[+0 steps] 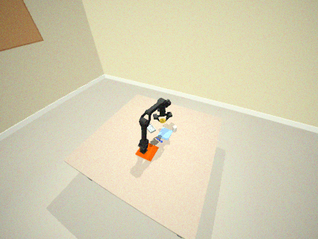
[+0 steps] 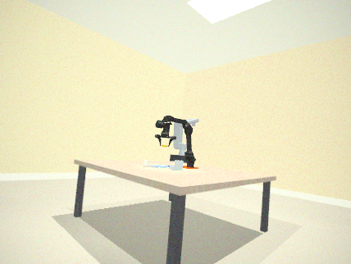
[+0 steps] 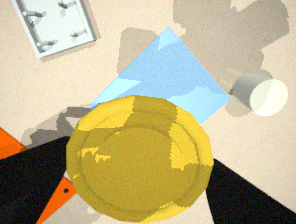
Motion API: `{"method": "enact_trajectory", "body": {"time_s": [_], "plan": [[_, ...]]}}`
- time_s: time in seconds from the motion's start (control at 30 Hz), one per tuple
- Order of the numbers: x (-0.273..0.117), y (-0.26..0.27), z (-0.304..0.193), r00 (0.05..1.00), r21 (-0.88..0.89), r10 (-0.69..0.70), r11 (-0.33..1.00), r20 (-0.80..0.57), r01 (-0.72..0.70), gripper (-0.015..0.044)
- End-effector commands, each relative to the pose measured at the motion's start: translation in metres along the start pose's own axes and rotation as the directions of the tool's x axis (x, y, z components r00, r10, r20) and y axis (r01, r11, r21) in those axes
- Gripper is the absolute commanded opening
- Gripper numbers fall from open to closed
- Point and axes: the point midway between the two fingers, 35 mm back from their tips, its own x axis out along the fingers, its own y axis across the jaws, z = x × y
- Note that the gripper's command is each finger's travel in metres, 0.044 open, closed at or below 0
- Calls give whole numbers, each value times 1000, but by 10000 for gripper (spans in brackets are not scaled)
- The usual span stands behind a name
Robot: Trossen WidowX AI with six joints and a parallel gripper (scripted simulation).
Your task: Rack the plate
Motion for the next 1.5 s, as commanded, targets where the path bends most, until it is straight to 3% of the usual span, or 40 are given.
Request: {"method": "enact_trajectory", "body": {"time_s": [0.0, 0.3, 0.63, 1.07, 1.47], "plan": [[0, 6, -1, 1000, -127, 2, 992, -4, -3, 0], [-1, 18, 1, 1000, -426, 5, 905, -5, -7, 0], [-1, 31, 2, 1000, -710, 8, 705, -5, -10, 0], [-1, 48, 3, 1000, -946, 12, 323, -7, -10, 0], [-1, 63, 2, 1000, -996, 16, -89, -8, -6, 0]]}}
